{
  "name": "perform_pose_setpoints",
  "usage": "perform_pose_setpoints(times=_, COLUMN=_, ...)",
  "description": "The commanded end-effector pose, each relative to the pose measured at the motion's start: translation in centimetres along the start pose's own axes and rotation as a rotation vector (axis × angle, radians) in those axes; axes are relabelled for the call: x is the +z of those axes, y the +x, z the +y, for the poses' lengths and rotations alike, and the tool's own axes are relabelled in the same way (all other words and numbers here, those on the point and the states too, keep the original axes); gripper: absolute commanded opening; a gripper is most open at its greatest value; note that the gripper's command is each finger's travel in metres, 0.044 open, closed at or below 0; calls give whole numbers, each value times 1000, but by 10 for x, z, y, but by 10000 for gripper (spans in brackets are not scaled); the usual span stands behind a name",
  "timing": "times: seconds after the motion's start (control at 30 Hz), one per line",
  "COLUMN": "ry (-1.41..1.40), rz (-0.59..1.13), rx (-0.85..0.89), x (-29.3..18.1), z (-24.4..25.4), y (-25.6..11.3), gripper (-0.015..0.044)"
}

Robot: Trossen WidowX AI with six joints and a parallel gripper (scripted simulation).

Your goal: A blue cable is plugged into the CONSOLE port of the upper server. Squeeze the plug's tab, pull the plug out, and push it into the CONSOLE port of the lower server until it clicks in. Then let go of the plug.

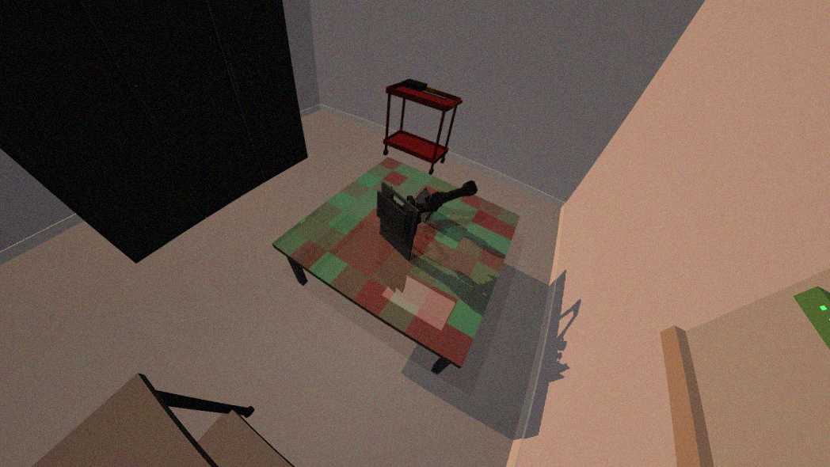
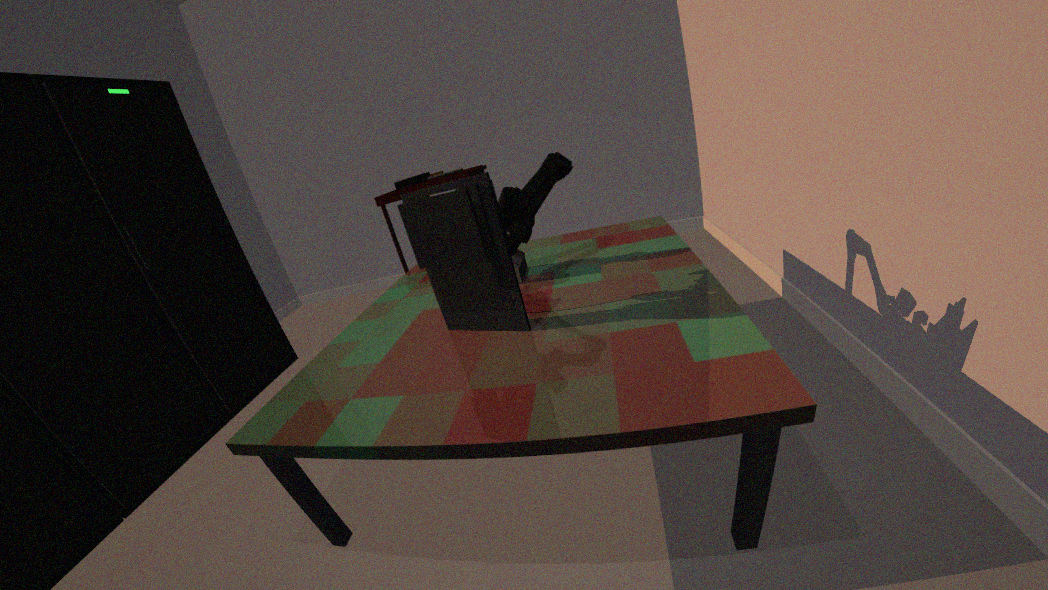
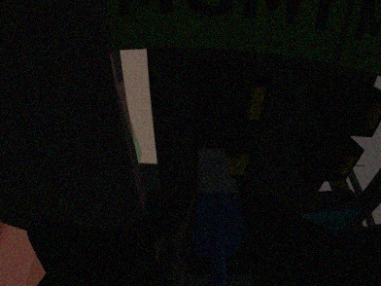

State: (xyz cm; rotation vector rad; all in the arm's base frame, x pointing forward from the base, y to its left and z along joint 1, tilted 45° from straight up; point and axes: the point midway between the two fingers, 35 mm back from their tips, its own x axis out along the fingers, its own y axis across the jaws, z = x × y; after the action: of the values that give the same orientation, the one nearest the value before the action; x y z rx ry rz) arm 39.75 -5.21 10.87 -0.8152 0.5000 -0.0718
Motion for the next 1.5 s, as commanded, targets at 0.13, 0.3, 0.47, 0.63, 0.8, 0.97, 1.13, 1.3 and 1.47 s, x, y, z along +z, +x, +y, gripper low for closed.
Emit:
perform_pose_setpoints(times=0.13, ry=9, rz=-1, rx=-15, x=2, z=-4, y=2, gripper=0)
perform_pose_setpoints(times=0.3, ry=9, rz=-1, rx=-15, x=3, z=-4, y=3, gripper=0)
perform_pose_setpoints(times=0.47, ry=9, rz=-1, rx=-16, x=3, z=-4, y=4, gripper=0)
perform_pose_setpoints(times=0.63, ry=9, rz=-1, rx=-16, x=3, z=-4, y=4, gripper=0)
perform_pose_setpoints(times=0.8, ry=9, rz=-1, rx=-16, x=3, z=-4, y=5, gripper=0)
perform_pose_setpoints(times=0.97, ry=9, rz=-1, rx=-17, x=4, z=-4, y=6, gripper=0)
perform_pose_setpoints(times=1.13, ry=9, rz=-1, rx=-17, x=4, z=-4, y=7, gripper=0)
perform_pose_setpoints(times=1.3, ry=9, rz=-1, rx=-17, x=4, z=-4, y=8, gripper=0)
perform_pose_setpoints(times=1.47, ry=9, rz=-1, rx=-18, x=5, z=-4, y=9, gripper=0)
